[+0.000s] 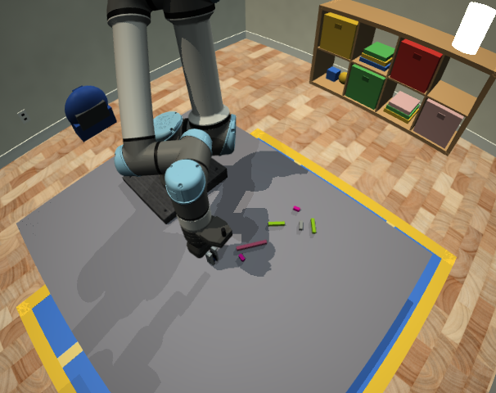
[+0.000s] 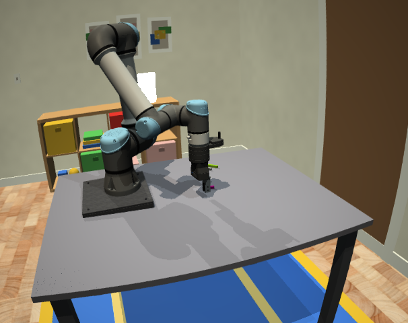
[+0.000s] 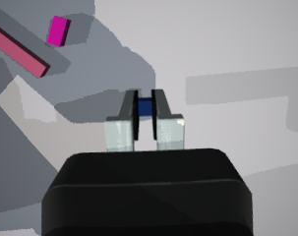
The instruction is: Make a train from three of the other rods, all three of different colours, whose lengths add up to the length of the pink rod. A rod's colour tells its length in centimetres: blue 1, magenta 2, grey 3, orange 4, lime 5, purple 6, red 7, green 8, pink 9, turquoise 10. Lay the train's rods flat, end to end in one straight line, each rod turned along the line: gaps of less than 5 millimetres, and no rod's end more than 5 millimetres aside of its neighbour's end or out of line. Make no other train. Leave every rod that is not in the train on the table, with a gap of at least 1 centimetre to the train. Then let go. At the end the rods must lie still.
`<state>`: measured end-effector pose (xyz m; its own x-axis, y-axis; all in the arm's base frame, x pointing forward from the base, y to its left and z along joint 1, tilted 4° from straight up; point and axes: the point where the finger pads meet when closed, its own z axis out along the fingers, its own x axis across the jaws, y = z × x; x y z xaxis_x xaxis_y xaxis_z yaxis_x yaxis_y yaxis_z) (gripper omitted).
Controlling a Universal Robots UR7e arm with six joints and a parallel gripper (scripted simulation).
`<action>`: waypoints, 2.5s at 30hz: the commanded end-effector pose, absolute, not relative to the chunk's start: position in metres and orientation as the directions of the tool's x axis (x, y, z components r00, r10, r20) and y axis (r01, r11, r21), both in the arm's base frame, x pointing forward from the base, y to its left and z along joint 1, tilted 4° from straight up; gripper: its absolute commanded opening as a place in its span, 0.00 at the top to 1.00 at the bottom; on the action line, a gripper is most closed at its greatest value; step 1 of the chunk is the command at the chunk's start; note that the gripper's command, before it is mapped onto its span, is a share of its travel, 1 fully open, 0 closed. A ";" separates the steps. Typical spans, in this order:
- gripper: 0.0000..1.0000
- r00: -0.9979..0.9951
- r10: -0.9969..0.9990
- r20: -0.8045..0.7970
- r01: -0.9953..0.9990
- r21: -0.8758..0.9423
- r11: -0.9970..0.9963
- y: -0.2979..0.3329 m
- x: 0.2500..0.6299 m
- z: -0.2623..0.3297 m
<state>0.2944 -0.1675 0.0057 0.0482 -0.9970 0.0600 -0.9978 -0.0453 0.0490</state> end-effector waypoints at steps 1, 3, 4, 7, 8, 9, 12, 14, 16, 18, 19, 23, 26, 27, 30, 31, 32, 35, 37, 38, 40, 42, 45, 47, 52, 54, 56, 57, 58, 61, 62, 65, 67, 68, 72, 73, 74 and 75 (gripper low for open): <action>0.76 0.048 -0.997 0.062 -0.998 0.047 -0.045 -0.169 0.295 -0.002; 0.76 0.048 -0.997 0.062 -0.998 0.047 -0.045 -0.169 0.294 -0.004; 0.76 0.048 -0.997 0.062 -0.998 0.047 -0.045 -0.169 0.294 -0.005; 0.76 0.048 -0.997 0.062 -0.998 0.047 -0.045 -0.169 0.294 -0.005; 0.76 0.048 -0.997 0.062 -0.998 0.047 -0.045 -0.169 0.294 -0.005; 0.76 0.048 -0.997 0.062 -0.998 0.047 -0.045 -0.169 0.294 -0.005; 0.76 0.048 -0.997 0.062 -0.998 0.047 -0.045 -0.169 0.294 -0.005; 0.76 0.048 -0.997 0.062 -0.998 0.047 -0.045 -0.169 0.294 -0.005; 0.76 0.048 -0.997 0.062 -0.998 0.047 -0.045 -0.169 0.294 -0.005; 0.76 0.048 -0.997 0.062 -0.998 0.047 -0.045 -0.169 0.294 -0.005; 0.76 0.048 -0.997 0.062 -0.998 0.047 -0.045 -0.169 0.294 -0.005; 0.76 0.048 -0.997 0.062 -0.998 0.047 -0.045 -0.169 0.294 -0.005; 0.76 0.048 -0.997 0.062 -0.998 0.047 -0.045 -0.169 0.294 -0.005; 0.76 0.048 -0.997 0.062 -0.998 0.047 -0.045 -0.169 0.294 -0.005; 0.76 0.048 -0.997 0.062 -0.998 0.047 -0.045 -0.169 0.294 -0.005; 0.76 0.048 -0.997 0.062 -0.998 0.047 -0.045 -0.169 0.294 -0.005; 0.76 0.048 -0.997 0.062 -0.998 0.047 -0.045 -0.169 0.294 -0.005; 0.76 0.048 -0.997 0.062 -0.998 0.047 -0.045 -0.169 0.294 -0.005; 0.76 0.048 -0.997 0.062 -0.998 0.047 -0.045 -0.169 0.294 -0.005; 0.76 0.048 -0.997 0.062 -0.998 0.047 -0.045 -0.169 0.294 -0.005; 0.76 0.048 -0.997 0.062 -0.998 0.047 -0.045 -0.169 0.294 -0.005; 0.76 0.048 -0.997 0.062 -0.998 0.047 -0.045 -0.169 0.294 -0.005; 0.76 0.048 -0.997 0.062 -0.998 0.047 -0.045 -0.169 0.294 -0.006; 0.76 0.048 -0.997 0.062 -0.998 0.047 -0.045 -0.169 0.294 -0.006; 0.76 0.048 -0.997 0.062 -0.998 0.047 -0.045 -0.169 0.294 -0.008; 0.76 0.048 -0.997 0.062 -0.998 0.047 -0.045 -0.169 0.294 -0.010; 0.76 0.048 -0.997 0.062 -0.998 0.047 -0.045 -0.169 0.294 -0.012; 0.76 0.048 -0.997 0.062 -0.998 0.047 -0.045 -0.169 0.294 -0.013; 0.76 0.048 -0.997 0.062 -0.998 0.047 -0.045 -0.169 0.294 -0.013; 0.76 0.048 -0.997 0.062 -0.998 0.047 -0.045 -0.170 0.294 -0.016; 0.76 0.048 -0.997 0.062 -0.998 0.047 -0.045 -0.170 0.294 -0.016; 0.76 0.048 -0.997 0.062 -0.998 0.047 -0.045 -0.170 0.294 -0.017; 0.76 0.048 -0.997 0.062 -0.998 0.047 -0.045 -0.170 0.294 -0.017; 0.76 0.048 -0.997 0.062 -0.998 0.047 -0.045 -0.170 0.294 -0.017; 0.76 0.048 -0.997 0.062 -0.998 0.047 -0.045 -0.170 0.294 -0.017; 0.76 0.048 -0.997 0.062 -0.998 0.047 -0.045 -0.170 0.294 -0.017; 0.76 0.048 -0.997 0.062 -0.998 0.047 -0.045 -0.170 0.294 -0.017; 0.76 0.048 -0.997 0.062 -0.998 0.047 -0.045 -0.170 0.294 -0.017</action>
<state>0.2936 -0.1694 -0.0177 0.0483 -0.9970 0.0612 -0.9978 -0.0454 0.0481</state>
